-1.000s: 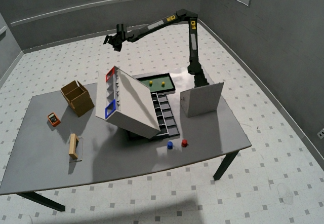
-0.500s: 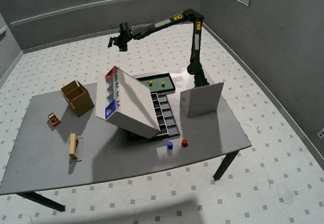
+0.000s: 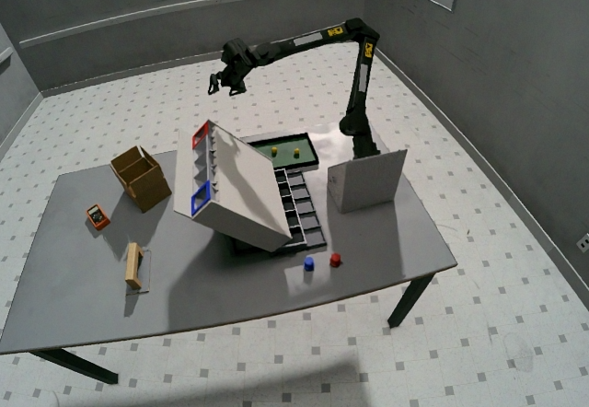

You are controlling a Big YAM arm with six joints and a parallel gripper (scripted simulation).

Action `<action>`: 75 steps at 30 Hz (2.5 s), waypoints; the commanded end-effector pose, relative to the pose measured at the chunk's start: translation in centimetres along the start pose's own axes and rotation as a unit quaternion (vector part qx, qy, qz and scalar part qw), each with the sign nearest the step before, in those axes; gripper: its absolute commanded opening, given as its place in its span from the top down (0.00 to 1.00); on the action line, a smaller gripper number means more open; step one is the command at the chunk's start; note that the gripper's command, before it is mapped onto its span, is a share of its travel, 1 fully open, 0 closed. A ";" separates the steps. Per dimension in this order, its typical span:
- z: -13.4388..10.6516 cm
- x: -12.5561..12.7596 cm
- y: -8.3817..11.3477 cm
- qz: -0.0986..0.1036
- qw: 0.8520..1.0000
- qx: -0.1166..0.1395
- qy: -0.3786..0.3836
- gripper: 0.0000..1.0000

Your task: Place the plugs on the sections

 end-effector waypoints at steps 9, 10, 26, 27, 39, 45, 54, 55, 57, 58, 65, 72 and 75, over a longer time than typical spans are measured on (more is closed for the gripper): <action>-3.7 1.3 5.5 0.008 0.991 0.082 0.110 0.00; -3.8 1.4 6.0 0.008 0.989 0.088 0.118 0.00; -10.4 2.5 11.9 0.006 0.944 0.195 0.266 0.00; -10.9 2.6 12.3 0.006 0.940 0.202 0.276 0.00; -15.4 3.4 15.8 0.003 0.893 0.265 0.365 0.00; -17.8 3.9 17.6 0.002 0.863 0.296 0.409 0.00; -20.3 4.4 19.4 0.000 0.832 0.324 0.450 0.00; -20.6 4.5 19.6 0.000 0.828 0.328 0.455 0.00; -21.1 4.6 20.0 0.000 0.820 0.335 0.464 0.00; -21.4 4.6 20.2 0.000 0.816 0.338 0.469 0.00; -22.6 4.9 21.0 0.001 0.797 0.351 0.491 0.00; -23.8 5.1 21.8 0.003 0.777 0.363 0.514 0.00; -24.1 5.2 22.0 0.002 0.772 0.367 0.519 0.00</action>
Point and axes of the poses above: the point where the finger pads meet when closed, its own y axis back along the fingers, its own x axis across the jaws, z = x × y, the point moved 8 cm from there along y, back along the fingers, and after that the axes turned 5 degrees about y, right-handed, at the moved point
